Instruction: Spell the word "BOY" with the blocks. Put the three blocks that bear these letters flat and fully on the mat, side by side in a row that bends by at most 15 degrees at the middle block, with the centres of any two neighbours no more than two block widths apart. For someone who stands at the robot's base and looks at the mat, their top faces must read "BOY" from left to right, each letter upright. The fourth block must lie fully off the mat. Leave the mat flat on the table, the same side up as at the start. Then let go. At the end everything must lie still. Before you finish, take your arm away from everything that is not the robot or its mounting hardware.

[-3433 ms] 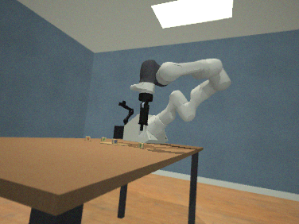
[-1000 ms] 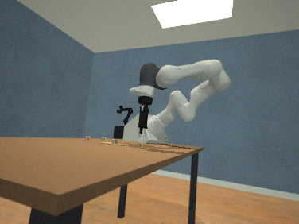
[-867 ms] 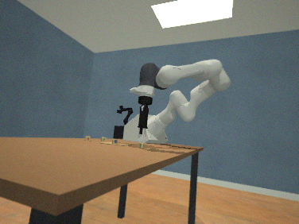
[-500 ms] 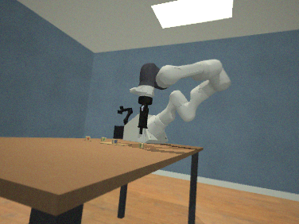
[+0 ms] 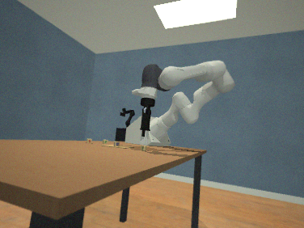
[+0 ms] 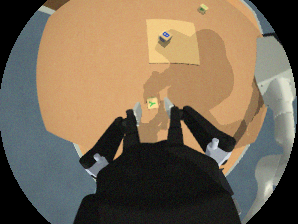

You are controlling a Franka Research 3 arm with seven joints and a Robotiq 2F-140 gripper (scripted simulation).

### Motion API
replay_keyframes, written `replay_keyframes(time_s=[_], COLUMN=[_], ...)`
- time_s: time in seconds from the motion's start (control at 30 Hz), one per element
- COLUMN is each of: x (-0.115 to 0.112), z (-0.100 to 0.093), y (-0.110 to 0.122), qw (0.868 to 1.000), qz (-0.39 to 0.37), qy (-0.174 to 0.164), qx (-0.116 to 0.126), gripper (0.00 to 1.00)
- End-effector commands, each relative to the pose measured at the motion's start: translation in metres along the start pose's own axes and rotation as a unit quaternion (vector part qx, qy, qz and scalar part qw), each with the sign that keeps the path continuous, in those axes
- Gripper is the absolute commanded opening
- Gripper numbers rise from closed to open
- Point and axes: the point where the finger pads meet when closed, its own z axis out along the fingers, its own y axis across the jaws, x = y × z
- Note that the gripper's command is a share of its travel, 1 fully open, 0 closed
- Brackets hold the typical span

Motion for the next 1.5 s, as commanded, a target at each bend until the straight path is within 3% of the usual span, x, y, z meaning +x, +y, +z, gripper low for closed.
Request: replay_keyframes(time_s=[0.0,0.4,0.9,1.47], x=[0.001,0.001,0.001,0.001], z=[0.001,0.002,0.027,0.034], y=[0.001,0.001,0.001,0.001], qw=[1.0,1.0,1.0,1.0], qz=[0.0,0.0,0.0,0.0], qy=[0.0,0.0,0.0,0.0], qx=[0.0,0.0,0.0,0.0], gripper=[0.37,0.37,0.37,0.37])
